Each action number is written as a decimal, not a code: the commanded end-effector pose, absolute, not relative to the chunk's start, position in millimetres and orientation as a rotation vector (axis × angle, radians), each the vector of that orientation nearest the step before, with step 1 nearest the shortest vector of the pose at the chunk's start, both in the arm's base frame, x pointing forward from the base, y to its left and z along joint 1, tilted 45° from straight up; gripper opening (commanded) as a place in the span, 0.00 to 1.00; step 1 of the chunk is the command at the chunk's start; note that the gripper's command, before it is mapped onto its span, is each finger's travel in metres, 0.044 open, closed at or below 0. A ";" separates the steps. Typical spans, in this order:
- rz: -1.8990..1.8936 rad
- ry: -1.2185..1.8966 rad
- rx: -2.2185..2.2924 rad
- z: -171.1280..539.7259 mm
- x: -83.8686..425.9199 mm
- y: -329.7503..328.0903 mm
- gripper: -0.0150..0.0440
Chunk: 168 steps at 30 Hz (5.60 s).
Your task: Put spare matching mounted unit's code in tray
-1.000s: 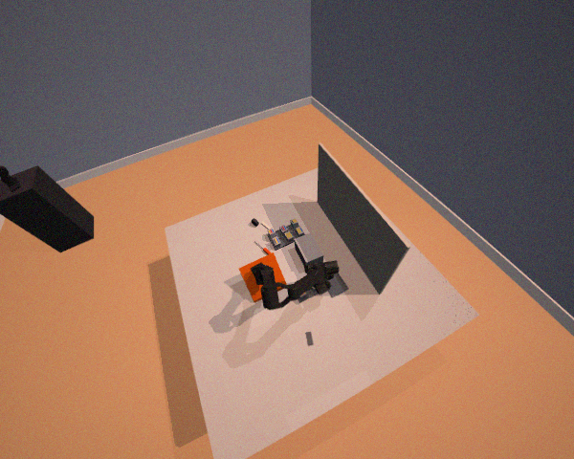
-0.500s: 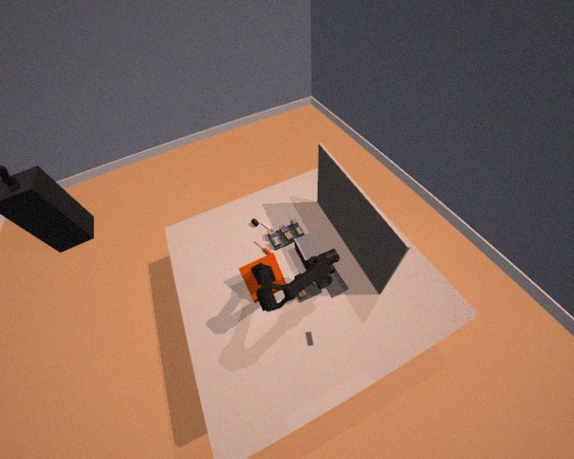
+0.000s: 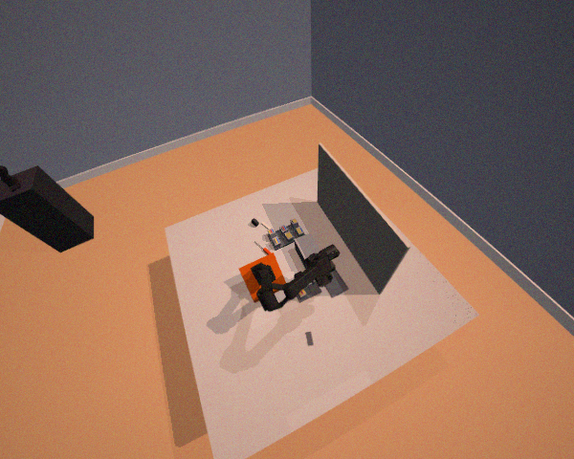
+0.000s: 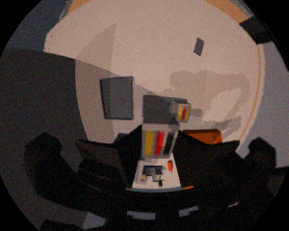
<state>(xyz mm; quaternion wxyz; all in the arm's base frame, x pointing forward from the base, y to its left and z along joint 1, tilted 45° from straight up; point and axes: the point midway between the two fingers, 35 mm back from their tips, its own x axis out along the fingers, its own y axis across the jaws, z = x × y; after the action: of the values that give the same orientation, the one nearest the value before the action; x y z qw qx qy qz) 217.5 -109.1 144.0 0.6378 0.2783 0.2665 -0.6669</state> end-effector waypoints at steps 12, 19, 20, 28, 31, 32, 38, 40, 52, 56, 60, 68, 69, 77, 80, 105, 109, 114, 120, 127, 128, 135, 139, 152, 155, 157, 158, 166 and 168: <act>-1.518 0.592 0.645 186.3 219.8 -71.3 0.25; -1.517 0.592 0.647 192.4 242.4 -73.2 0.25; -1.517 0.592 0.647 193.3 246.5 -73.7 0.25; -1.516 0.590 0.648 199.2 279.3 -78.8 0.25; -1.515 0.589 0.649 200.6 291.5 -81.3 0.25; -1.515 0.589 0.649 200.9 295.6 -82.2 0.25; -1.515 0.587 0.649 202.1 318.9 -88.1 0.25; -1.515 0.587 0.649 202.1 321.5 -88.8 0.25; -1.515 0.588 0.650 197.6 323.0 -91.2 0.25; -1.515 0.588 0.651 194.9 323.8 -93.6 0.25; -1.515 0.589 0.652 192.2 324.5 -96.0 0.25; -1.514 0.590 0.653 186.8 325.9 -100.8 0.25; -1.514 0.590 0.654 186.1 326.0 -101.4 0.25; -1.514 0.591 0.655 180.7 327.2 -106.3 0.25; -1.514 0.591 0.655 178.8 327.6 -108.2 0.25; -1.513 0.593 0.658 162.3 329.9 -124.0 0.25; -1.513 0.593 0.658 159.7 330.1 -126.5 0.25; -1.513 0.593 0.658 156.5 330.3 -129.7 0.25; -1.513 0.592 0.658 152.7 330.4 -133.6 0.25; -1.513 0.592 0.658 148.3 330.4 -138.1 0.25; -1.513 0.592 0.658 147.6 330.4 -138.8 0.25; -1.513 0.592 0.658 143.2 330.2 -143.3 0.25; -1.513 0.592 0.658 140.7 330.1 -145.9 0.25; -1.513 0.590 0.657 132.7 329.3 -154.4 0.25; -1.513 0.590 0.657 130.9 329.0 -156.4 0.25; -1.513 0.590 0.657 129.7 328.8 -157.7 0.25; -1.513 0.590 0.656 129.1 328.7 -158.3 0.25; -1.513 0.589 0.655 124.3 327.9 -163.6 0.25; -1.513 0.588 0.655 123.1 327.6 -164.9 0.25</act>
<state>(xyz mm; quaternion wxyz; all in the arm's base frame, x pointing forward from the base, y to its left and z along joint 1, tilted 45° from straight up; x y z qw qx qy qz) 328.3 -163.5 127.0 0.6398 0.2887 0.2536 -0.6656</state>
